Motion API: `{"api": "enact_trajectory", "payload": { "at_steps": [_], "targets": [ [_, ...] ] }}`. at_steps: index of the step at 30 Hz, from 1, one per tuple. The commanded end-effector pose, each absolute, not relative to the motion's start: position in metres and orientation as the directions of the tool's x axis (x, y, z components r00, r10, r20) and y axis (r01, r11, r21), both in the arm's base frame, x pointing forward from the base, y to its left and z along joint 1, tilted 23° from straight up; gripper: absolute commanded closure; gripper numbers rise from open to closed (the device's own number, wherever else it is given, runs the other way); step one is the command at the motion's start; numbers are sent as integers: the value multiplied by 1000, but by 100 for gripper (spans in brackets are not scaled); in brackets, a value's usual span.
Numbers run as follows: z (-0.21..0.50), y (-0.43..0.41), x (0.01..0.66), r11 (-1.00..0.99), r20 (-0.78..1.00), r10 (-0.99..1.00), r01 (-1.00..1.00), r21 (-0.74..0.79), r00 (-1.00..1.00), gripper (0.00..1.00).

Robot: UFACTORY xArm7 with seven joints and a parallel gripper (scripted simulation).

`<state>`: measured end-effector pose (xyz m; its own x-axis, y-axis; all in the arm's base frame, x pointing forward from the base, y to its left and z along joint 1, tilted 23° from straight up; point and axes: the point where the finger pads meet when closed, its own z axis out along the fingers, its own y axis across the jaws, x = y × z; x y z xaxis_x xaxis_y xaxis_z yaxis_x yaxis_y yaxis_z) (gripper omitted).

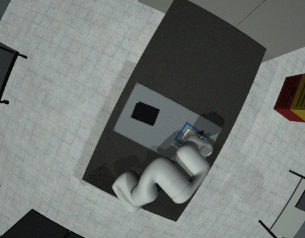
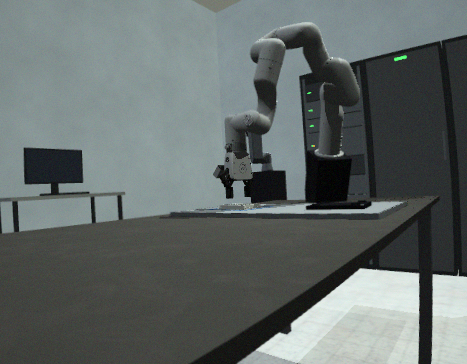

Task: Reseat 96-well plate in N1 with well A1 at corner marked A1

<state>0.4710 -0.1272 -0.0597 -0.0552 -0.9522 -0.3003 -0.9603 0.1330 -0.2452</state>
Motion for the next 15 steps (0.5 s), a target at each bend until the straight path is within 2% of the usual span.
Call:
{"api": "enact_trajectory", "payload": {
  "at_steps": [1,15],
  "targets": [
    [-45,-133,468,134,-298,-953,-959,-248,-56,0],
    [-16,-142,459,134,-298,-953,-959,-248,-56,0]
  ]
}}
